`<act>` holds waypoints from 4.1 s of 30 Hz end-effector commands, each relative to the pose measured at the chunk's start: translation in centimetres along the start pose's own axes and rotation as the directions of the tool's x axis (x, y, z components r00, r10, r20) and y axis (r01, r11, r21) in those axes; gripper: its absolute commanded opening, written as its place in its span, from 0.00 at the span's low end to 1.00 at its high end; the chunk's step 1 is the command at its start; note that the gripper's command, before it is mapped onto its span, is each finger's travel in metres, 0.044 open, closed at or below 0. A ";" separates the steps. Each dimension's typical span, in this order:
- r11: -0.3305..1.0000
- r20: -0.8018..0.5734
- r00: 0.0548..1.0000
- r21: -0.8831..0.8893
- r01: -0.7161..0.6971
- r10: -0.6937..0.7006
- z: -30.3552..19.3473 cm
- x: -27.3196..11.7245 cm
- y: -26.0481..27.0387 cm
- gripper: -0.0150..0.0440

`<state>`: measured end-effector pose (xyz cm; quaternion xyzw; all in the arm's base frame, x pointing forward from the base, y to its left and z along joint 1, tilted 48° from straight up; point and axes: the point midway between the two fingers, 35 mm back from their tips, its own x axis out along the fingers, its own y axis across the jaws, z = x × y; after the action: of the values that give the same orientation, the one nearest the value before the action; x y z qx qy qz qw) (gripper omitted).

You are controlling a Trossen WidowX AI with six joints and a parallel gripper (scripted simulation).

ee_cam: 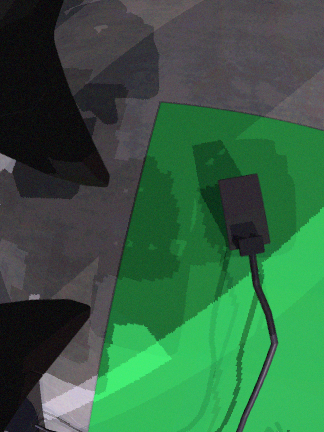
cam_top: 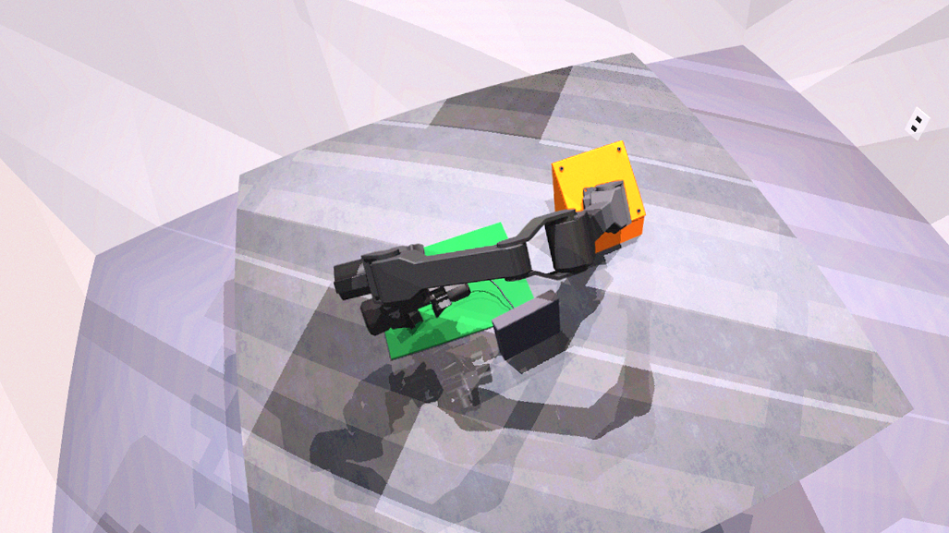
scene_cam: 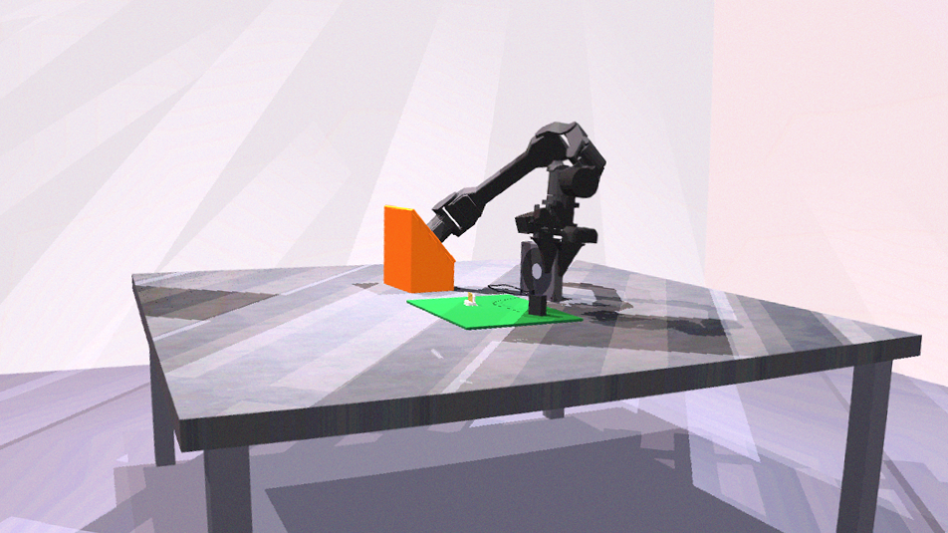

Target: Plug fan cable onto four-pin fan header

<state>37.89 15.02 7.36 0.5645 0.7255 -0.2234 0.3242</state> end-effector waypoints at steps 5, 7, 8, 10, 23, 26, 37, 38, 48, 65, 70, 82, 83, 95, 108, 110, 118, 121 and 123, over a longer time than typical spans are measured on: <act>0.991 -0.002 1.000 -0.132 0.000 0.000 0.3 -0.5 0.3 0.87; 0.954 -0.006 1.000 -0.300 -0.004 0.002 0.8 -1.2 0.7 0.96; 0.925 -0.008 1.000 -0.381 -0.006 0.003 1.0 -1.6 0.9 1.00; 0.846 -0.012 1.000 -0.533 -0.012 0.006 1.6 -2.4 1.2 1.00; -0.095 -0.047 0.998 -0.995 -0.044 0.033 5.3 -7.5 2.6 1.00; -0.254 -0.053 0.998 -0.966 -0.042 0.035 5.7 -8.2 2.6 1.00; -0.322 -0.055 0.998 -0.946 -0.041 0.036 5.9 -8.5 2.6 1.00; -0.322 -0.055 0.998 -0.946 -0.041 0.036 5.9 -8.5 2.6 1.00; -0.315 -0.057 0.998 -0.948 -0.044 0.033 5.8 -6.4 2.9 1.00; -0.288 -0.070 0.997 -0.956 -0.063 0.016 5.1 2.2 2.9 1.00; -0.288 -0.070 0.997 -0.956 -0.063 0.016 5.1 3.0 2.9 1.00; -0.288 -0.071 0.997 -0.955 -0.064 0.016 4.9 5.0 3.0 1.00; -0.288 -0.072 0.997 -0.955 -0.064 0.016 4.9 5.1 3.0 1.00; -0.288 -0.073 0.997 -0.955 -0.065 0.016 4.8 6.5 2.9 1.00; -0.296 -0.067 0.998 -0.954 -0.058 0.018 4.8 6.2 3.0 0.42; -0.296 -0.067 0.998 -0.954 -0.058 0.018 4.8 6.2 3.0 0.33; -0.290 -0.069 0.997 -0.955 -0.061 0.017 5.2 2.3 3.0 0.25; -0.288 -0.070 0.997 -0.956 -0.063 0.016 5.2 1.2 2.9 0.25; -0.288 -0.070 0.997 -0.955 -0.063 0.016 5.3 1.4 3.0 0.25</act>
<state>41.82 13.10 2.70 0.1094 0.5955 0.4642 0.6465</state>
